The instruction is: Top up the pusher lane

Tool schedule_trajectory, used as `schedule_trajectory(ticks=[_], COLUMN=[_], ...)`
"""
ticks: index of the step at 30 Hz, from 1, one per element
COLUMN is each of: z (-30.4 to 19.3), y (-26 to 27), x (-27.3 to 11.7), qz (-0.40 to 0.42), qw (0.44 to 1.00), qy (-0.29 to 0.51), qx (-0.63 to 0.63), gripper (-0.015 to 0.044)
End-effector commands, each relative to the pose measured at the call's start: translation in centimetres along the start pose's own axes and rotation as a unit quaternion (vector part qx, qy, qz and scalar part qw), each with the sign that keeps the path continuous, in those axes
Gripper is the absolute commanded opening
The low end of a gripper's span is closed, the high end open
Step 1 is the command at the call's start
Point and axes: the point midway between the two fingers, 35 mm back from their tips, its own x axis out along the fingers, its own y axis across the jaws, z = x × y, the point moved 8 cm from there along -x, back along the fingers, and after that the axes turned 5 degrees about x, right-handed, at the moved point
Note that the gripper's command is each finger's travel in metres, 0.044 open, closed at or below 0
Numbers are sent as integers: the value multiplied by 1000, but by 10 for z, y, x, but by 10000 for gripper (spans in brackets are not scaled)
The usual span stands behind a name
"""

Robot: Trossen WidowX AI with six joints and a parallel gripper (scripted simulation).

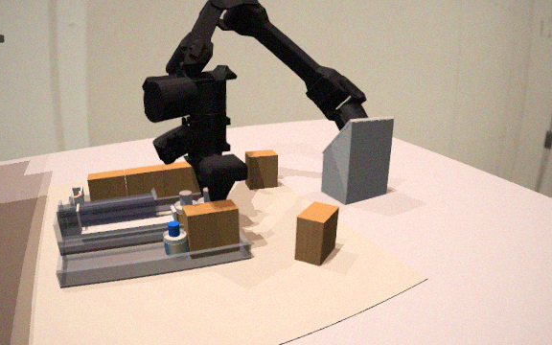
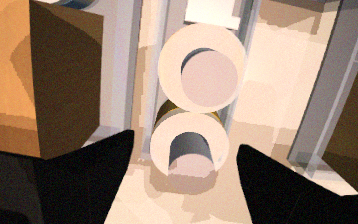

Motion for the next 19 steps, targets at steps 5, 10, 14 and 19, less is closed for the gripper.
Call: schedule_trajectory(ticks=[5, 10, 14, 19], z=[2, -6, -20, -38], y=[-1, -1, -1, -2], x=[-11, -11, -12, -12], qz=[5, 5, 5, 6], qw=[1000, 1000, 1000, 1000], qy=[-3, -3, -2, -2], qx=[7, 7, 7, 6], gripper=[293, 293, 293, 293])
